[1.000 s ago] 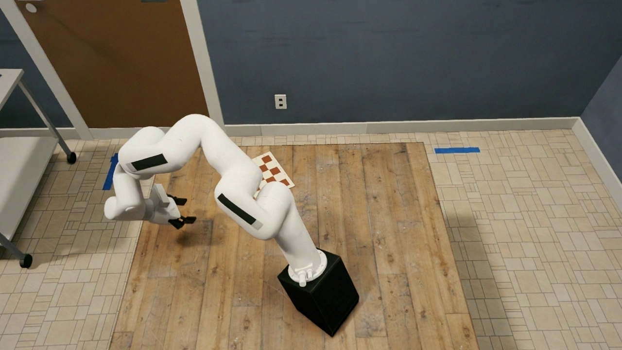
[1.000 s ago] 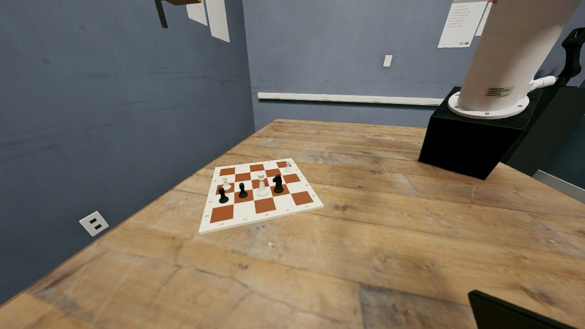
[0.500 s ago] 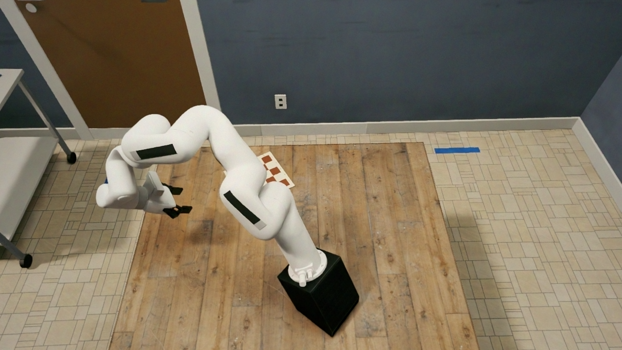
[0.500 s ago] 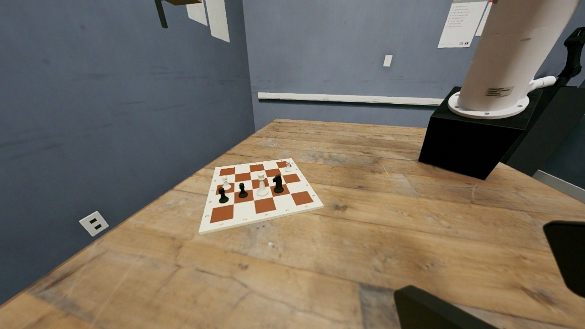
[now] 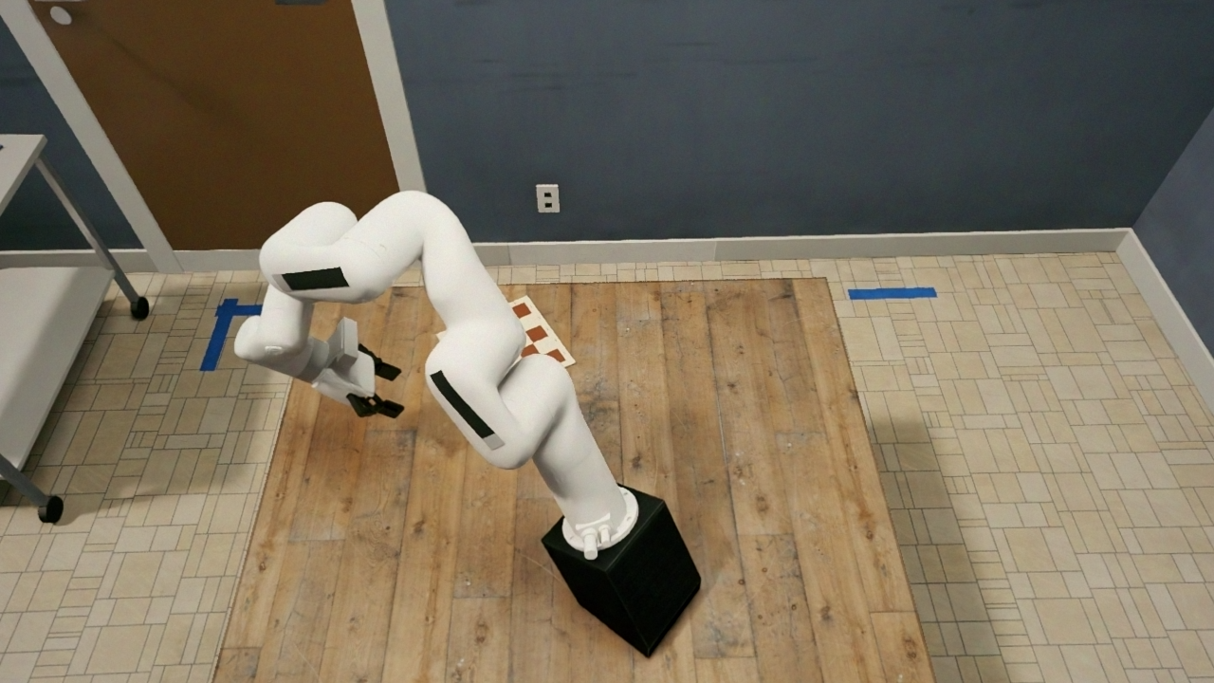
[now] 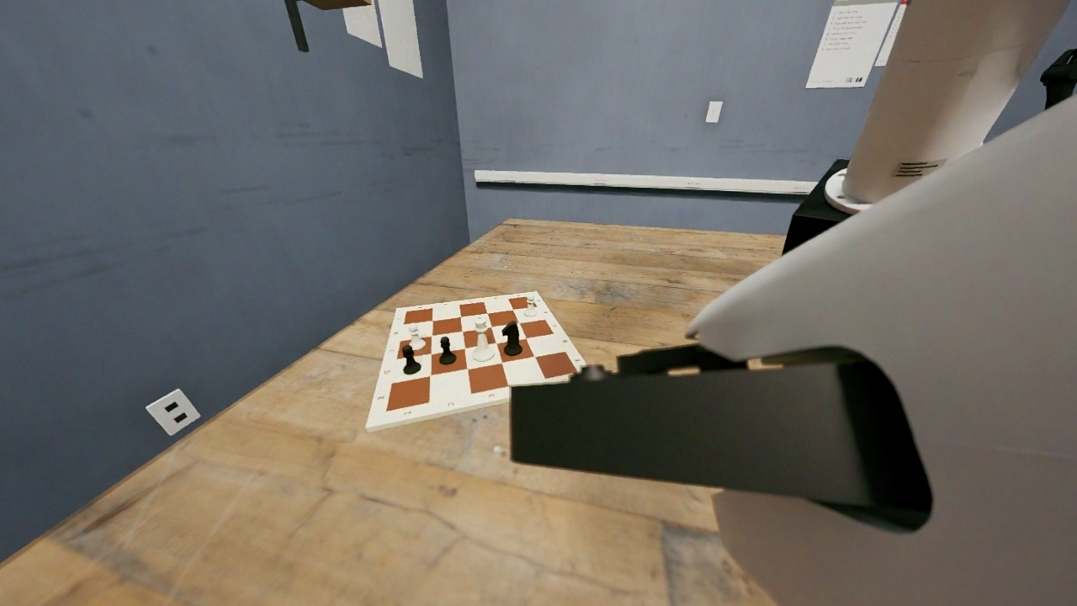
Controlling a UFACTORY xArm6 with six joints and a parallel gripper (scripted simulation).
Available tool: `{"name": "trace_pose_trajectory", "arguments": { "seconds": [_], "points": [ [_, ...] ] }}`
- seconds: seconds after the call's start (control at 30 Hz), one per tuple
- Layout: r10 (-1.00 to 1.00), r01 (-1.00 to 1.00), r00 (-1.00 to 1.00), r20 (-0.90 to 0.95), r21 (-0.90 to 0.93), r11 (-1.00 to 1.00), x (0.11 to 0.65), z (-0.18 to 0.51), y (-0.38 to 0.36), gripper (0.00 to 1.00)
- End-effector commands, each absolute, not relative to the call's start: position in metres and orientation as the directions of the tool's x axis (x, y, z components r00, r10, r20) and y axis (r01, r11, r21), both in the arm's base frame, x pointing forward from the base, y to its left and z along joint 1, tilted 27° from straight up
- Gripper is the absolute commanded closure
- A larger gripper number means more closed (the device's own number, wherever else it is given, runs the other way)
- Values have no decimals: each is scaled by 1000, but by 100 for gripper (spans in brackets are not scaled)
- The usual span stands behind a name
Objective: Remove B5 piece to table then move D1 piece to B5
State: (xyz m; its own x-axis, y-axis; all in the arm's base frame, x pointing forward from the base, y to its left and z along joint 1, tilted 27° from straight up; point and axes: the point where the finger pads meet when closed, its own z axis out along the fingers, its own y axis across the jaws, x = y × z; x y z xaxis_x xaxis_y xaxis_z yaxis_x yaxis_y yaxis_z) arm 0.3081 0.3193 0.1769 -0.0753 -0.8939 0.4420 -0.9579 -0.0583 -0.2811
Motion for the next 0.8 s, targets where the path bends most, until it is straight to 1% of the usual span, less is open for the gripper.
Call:
{"name": "trace_pose_trajectory", "arguments": {
  "seconds": [0.0, 0.03, 0.07, 0.13, 0.17, 0.23, 0.27, 0.33, 0.37, 0.43, 0.47, 0.6, 0.63, 0.67, 0.7, 0.77],
  "points": [
    [-938, -983, -147, 314, -154, 102, 319, 159, 290, 0],
    [-938, -983, -147, 314, -154, 102, 319, 159, 290, 0],
    [-945, -976, -211, 249, -101, 191, 324, 154, 279, 0],
    [-945, -976, -211, 249, -101, 191, 324, 154, 279, 0],
    [-942, -959, -283, 182, -54, 278, 331, 150, 267, 0],
    [-942, -959, -283, 182, -54, 278, 331, 150, 267, 0],
    [-924, -931, -365, 113, -10, 366, 339, 148, 255, 0],
    [-924, -931, -365, 113, -10, 366, 339, 148, 255, 0],
    [-892, -892, -450, 44, 31, 451, 349, 147, 241, 0],
    [-892, -891, -451, 43, 32, 452, 349, 147, 241, 0],
    [-845, -844, -534, -23, 67, 532, 360, 147, 226, 0],
    [-844, -843, -536, -25, 69, 534, 360, 147, 226, 0],
    [-781, -786, -618, -89, 101, 610, 372, 148, 210, 0],
    [-781, -786, -618, -89, 101, 610, 372, 148, 210, 0],
    [-712, -727, -687, -143, 127, 675, 384, 149, 192, 0],
    [-708, -723, -691, -148, 130, 679, 384, 149, 192, 0]
  ]
}}
